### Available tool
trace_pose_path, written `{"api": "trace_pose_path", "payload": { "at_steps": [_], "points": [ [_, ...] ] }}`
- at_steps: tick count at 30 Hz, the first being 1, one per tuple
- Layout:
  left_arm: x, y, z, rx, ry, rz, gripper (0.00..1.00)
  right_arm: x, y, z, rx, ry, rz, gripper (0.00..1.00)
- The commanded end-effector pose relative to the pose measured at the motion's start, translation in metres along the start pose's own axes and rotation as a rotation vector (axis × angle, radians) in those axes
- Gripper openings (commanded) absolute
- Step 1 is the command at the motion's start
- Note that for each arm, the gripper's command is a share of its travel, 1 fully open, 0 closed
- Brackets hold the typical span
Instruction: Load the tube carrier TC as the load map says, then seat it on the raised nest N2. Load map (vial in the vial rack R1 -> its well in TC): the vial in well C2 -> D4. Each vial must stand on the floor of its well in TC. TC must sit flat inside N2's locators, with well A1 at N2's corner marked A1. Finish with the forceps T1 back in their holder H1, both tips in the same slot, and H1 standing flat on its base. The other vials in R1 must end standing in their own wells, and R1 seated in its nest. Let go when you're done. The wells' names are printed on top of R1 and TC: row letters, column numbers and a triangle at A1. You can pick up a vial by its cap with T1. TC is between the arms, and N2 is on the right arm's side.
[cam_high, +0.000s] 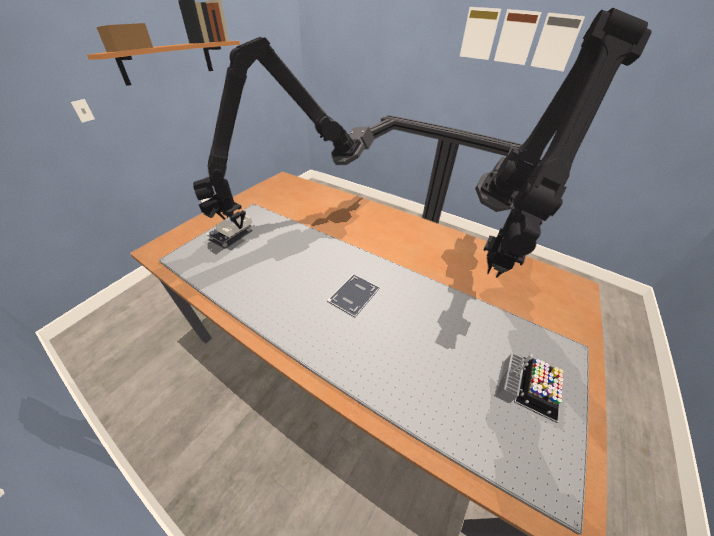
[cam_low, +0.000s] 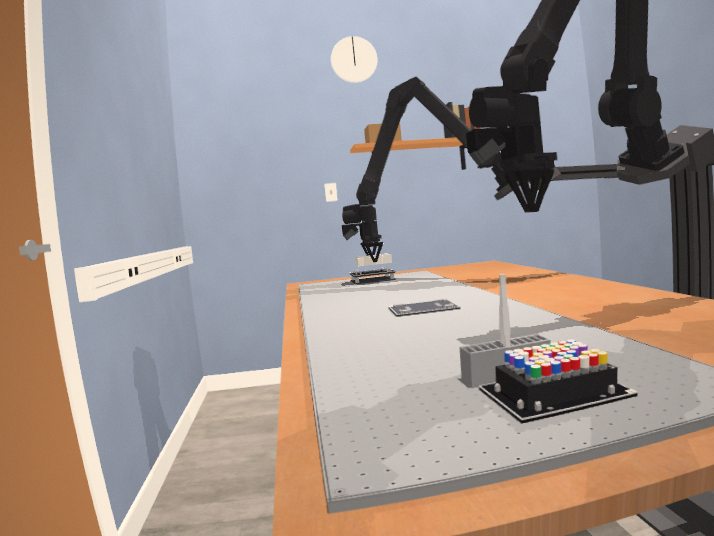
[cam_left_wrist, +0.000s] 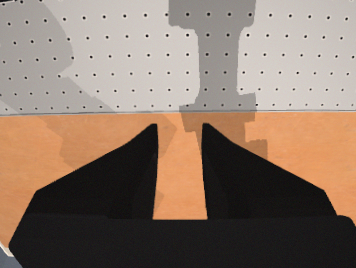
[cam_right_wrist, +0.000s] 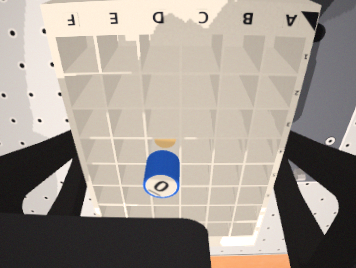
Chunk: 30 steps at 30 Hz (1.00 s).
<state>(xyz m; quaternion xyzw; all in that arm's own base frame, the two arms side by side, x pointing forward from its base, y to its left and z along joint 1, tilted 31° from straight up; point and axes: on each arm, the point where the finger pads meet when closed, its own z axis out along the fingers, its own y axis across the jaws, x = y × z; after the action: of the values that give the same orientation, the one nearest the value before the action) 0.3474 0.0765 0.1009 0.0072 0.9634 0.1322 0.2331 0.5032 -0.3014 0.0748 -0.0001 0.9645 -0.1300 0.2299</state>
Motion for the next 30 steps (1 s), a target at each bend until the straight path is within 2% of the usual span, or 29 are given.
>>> {"api": "trace_pose_path", "payload": {
  "at_steps": [1,3,7,13,14,16,20,24,30],
  "points": [
    [-0.010,0.004,-0.003,-0.006,-0.017,-0.016,0.24,-0.012,-0.020,-0.007,0.017,-0.020,-0.012,0.00],
    [-0.010,0.004,-0.003,-0.006,-0.017,-0.016,0.24,-0.008,-0.021,-0.001,0.009,-0.008,-0.011,0.00],
    [-0.010,0.004,-0.003,-0.006,-0.017,-0.016,0.24,-0.013,-0.031,-0.010,0.020,-0.024,-0.012,0.00],
    [-0.010,0.004,-0.003,-0.006,-0.017,-0.016,0.24,-0.009,-0.032,-0.001,0.008,-0.010,-0.016,0.00],
    [-0.010,0.004,-0.003,-0.006,-0.017,-0.016,0.24,-0.026,-0.034,-0.022,0.026,-0.050,-0.029,0.00],
    [-0.010,0.004,-0.003,-0.006,-0.017,-0.016,0.24,-0.017,-0.046,-0.017,0.029,-0.036,-0.013,0.00],
    [-0.010,0.004,-0.003,-0.006,-0.017,-0.016,0.24,-0.008,-0.047,-0.001,0.011,-0.009,-0.011,0.00],
    [-0.010,0.004,-0.003,-0.006,-0.017,-0.016,0.24,-0.013,-0.057,-0.010,0.022,-0.024,-0.012,0.00],
    [-0.010,0.004,-0.003,-0.006,-0.017,-0.016,0.24,-0.009,-0.058,-0.001,0.009,-0.011,-0.016,0.00]
  ]
}}
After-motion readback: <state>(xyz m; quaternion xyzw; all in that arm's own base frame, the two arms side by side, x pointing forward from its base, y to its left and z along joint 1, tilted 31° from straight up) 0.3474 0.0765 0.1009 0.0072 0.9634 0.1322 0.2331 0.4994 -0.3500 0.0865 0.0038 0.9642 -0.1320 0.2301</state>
